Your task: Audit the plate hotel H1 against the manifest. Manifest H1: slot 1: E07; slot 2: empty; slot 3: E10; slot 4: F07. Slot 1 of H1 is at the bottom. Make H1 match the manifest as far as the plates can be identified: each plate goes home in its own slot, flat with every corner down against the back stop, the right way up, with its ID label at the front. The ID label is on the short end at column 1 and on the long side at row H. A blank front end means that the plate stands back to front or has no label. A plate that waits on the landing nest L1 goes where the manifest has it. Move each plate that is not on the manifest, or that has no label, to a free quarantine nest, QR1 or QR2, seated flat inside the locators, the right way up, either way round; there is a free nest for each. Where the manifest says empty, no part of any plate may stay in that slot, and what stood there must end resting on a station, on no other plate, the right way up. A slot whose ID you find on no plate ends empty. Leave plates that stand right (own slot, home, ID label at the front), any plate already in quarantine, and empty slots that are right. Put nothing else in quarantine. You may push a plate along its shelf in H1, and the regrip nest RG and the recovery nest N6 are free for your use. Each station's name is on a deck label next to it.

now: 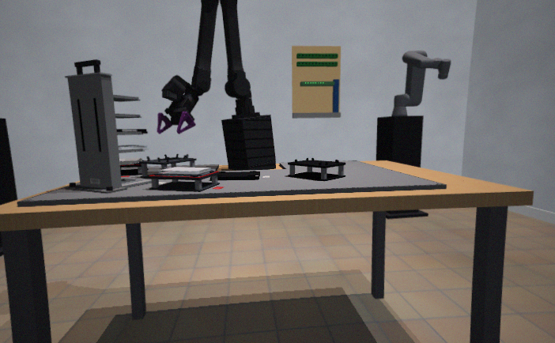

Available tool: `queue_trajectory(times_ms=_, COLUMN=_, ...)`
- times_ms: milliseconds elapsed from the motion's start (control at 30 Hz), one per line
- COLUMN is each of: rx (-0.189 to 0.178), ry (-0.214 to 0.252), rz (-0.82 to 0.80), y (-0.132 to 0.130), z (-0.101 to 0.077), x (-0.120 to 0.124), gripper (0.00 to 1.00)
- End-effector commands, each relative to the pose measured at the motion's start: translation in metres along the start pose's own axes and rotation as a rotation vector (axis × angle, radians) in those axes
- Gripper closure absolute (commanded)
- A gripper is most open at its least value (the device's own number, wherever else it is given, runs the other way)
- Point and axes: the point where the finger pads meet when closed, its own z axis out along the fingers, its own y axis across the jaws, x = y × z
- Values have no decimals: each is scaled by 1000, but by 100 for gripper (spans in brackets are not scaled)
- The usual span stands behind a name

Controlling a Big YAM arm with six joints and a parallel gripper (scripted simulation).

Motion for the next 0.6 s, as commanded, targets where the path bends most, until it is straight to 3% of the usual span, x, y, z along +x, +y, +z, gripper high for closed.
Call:
queue_trajectory(times_ms=0, rx=13, ry=-50, rz=-12, y=-8, z=8, x=-24, gripper=0)
queue_trajectory(times_ms=167, rx=0, ry=-18, rz=2, y=-5, z=13, x=-19, gripper=0)
queue_trajectory(times_ms=567, rx=2, ry=-22, rz=1, y=-5, z=23, x=-32, gripper=0)
